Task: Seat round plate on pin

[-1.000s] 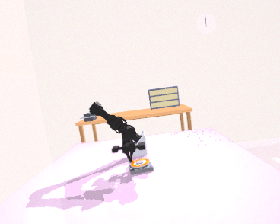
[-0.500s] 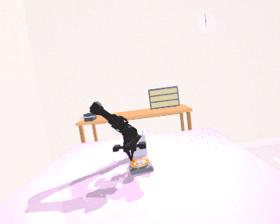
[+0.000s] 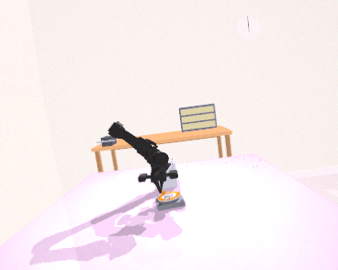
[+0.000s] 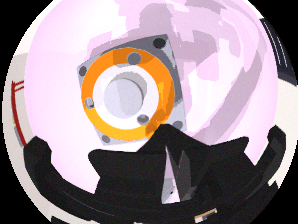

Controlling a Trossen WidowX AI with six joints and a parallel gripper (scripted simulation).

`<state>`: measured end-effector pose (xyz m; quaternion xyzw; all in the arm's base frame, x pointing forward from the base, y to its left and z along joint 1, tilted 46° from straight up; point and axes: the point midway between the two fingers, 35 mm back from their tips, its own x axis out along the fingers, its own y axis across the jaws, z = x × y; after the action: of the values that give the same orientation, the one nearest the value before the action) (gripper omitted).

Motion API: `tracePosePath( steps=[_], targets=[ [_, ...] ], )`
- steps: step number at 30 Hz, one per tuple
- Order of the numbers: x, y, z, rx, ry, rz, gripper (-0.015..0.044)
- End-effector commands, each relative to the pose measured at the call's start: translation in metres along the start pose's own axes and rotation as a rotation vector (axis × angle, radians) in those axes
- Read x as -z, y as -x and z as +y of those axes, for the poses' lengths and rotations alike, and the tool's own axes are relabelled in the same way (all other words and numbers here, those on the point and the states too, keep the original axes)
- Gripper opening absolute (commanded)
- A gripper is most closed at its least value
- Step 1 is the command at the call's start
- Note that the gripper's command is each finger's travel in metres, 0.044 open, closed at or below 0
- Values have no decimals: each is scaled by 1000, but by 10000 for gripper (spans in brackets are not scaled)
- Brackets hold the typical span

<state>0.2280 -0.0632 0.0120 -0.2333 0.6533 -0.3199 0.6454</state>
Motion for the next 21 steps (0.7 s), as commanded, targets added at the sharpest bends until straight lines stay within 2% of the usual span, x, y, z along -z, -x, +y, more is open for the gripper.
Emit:
tracePosePath(
  steps=[1, 21],
  targets=[
    [7, -2, 4, -2, 4, 11, 0],
    [19, -1, 24, -3, 4, 12, 0]
  ],
)
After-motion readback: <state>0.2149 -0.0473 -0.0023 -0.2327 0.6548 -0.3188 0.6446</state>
